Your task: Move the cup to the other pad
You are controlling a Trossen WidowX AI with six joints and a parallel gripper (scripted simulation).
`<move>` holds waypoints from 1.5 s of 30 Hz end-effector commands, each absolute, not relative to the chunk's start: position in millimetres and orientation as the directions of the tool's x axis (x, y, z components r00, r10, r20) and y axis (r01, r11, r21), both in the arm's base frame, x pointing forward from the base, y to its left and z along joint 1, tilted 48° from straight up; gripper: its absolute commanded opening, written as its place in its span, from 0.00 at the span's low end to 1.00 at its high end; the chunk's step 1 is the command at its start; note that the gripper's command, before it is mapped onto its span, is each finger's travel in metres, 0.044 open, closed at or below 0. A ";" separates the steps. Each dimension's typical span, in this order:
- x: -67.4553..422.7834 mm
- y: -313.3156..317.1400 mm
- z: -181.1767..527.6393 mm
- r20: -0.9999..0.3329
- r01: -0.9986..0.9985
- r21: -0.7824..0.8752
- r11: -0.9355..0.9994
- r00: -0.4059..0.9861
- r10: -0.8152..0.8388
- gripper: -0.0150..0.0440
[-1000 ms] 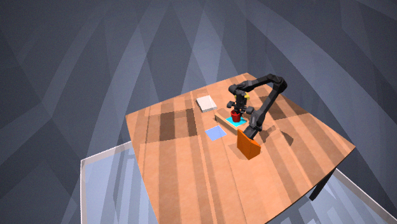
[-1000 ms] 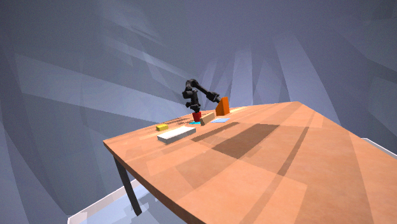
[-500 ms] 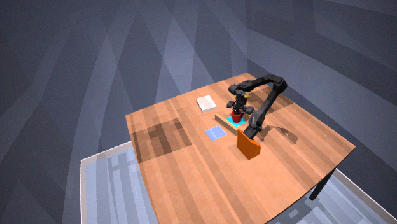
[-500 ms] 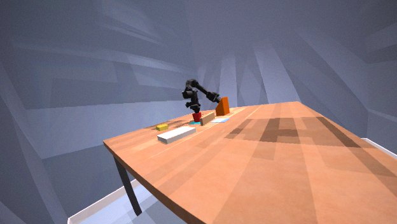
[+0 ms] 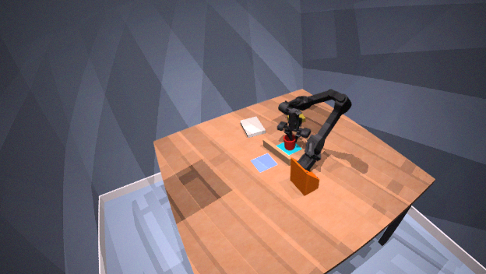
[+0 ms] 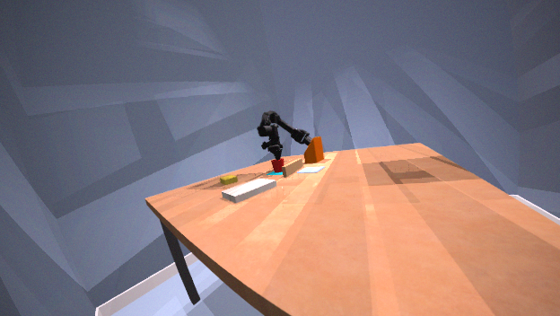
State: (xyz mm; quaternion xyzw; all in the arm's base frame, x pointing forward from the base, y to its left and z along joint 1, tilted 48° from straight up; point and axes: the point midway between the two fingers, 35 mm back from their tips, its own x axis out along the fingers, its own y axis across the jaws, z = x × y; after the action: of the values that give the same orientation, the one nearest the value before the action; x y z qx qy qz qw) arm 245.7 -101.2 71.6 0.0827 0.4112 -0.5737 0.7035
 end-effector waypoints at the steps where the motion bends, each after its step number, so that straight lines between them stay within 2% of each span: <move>1: 247.0 -96.9 75.5 -0.676 0.878 -0.349 0.329 0.007 -0.737 0.47; 26: 245.0 -73.9 95.0 -0.673 0.876 -0.354 0.328 0.005 -0.739 0.47; 38: 245.4 -72.2 95.9 -0.672 0.874 -0.358 0.329 0.003 -0.740 1.00; 45: 246.5 -52.8 112.3 -0.676 0.874 -0.355 0.331 0.004 -0.737 1.00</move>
State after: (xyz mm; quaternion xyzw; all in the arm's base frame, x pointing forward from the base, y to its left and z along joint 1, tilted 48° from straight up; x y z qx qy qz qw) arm 245.2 -61.3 105.4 0.0799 0.4130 -0.5732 0.7032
